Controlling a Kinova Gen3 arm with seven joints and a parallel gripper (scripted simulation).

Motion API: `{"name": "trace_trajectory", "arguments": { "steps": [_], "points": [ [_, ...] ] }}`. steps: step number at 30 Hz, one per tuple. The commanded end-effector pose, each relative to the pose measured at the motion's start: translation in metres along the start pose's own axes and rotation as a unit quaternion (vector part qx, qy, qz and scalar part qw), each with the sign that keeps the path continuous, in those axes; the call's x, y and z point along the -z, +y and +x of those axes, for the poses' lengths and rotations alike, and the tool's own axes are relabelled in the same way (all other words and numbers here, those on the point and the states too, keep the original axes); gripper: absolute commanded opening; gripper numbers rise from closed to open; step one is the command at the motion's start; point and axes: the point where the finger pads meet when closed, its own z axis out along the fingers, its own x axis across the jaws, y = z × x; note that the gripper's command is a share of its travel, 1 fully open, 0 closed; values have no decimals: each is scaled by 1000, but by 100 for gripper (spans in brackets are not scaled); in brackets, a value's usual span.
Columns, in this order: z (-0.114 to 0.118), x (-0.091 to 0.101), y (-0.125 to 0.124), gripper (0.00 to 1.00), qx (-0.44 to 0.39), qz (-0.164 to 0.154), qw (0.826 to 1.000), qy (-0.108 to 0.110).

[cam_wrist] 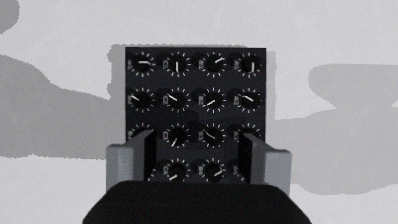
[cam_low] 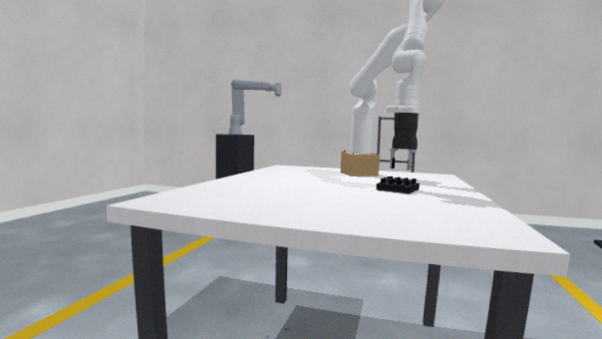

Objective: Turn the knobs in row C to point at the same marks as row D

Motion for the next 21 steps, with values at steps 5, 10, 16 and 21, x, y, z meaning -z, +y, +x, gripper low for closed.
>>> {"name": "trace_trajectory", "arguments": {
  "steps": [5,10,16,21],
  "points": [
    [0,1,3,100,0,0,1000,-1],
    [-1,1,9,100,0,0,1000,-2],
    [-1,1,17,100,0,0,1000,-2],
    [-1,1,28,100,0,0,1000,-2]
  ]
}}
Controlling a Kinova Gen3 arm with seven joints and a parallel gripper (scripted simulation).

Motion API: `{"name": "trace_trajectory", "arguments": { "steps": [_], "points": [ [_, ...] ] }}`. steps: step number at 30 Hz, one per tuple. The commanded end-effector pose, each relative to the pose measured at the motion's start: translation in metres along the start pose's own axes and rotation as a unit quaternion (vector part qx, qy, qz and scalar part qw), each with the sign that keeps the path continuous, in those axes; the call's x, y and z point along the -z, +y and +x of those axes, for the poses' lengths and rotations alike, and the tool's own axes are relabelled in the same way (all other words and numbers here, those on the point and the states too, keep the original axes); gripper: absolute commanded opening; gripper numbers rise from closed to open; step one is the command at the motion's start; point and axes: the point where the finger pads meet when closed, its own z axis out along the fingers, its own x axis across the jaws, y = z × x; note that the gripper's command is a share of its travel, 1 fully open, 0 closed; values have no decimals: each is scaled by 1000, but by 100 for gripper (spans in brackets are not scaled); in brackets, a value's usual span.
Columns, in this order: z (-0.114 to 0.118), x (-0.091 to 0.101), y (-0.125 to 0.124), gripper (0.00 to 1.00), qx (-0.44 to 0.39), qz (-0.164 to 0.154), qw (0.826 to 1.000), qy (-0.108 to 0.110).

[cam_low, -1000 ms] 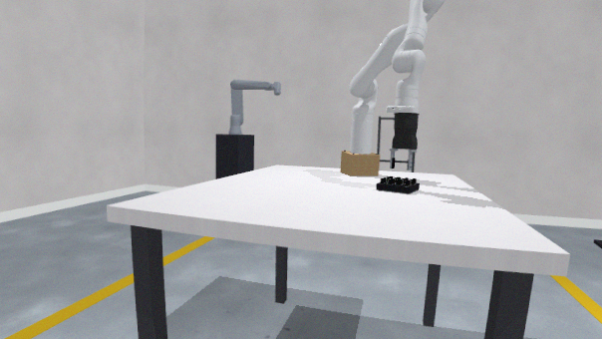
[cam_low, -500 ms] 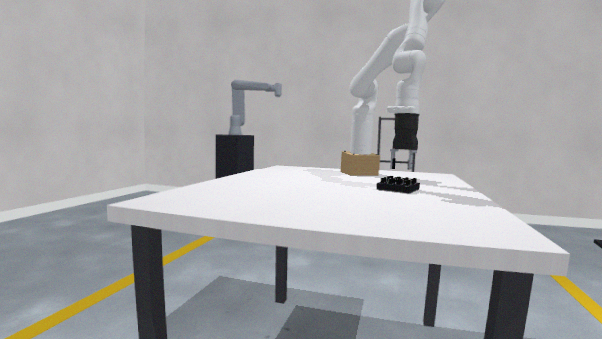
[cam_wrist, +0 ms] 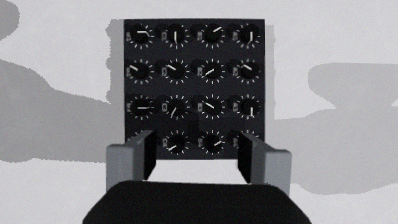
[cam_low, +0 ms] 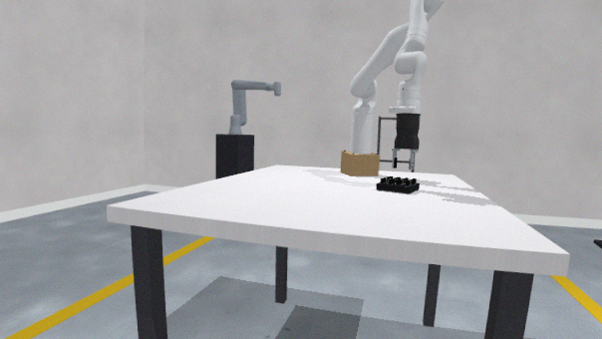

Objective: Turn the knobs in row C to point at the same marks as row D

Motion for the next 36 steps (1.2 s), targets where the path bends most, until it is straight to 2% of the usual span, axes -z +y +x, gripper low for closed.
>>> {"name": "trace_trajectory", "arguments": {
  "steps": [1,17,36],
  "points": [
    [-2,1,8,100,4,-1,1000,-1],
    [-2,2,29,100,4,-1,1000,-1],
    [-2,2,31,100,4,-1,1000,-1]
  ]
}}
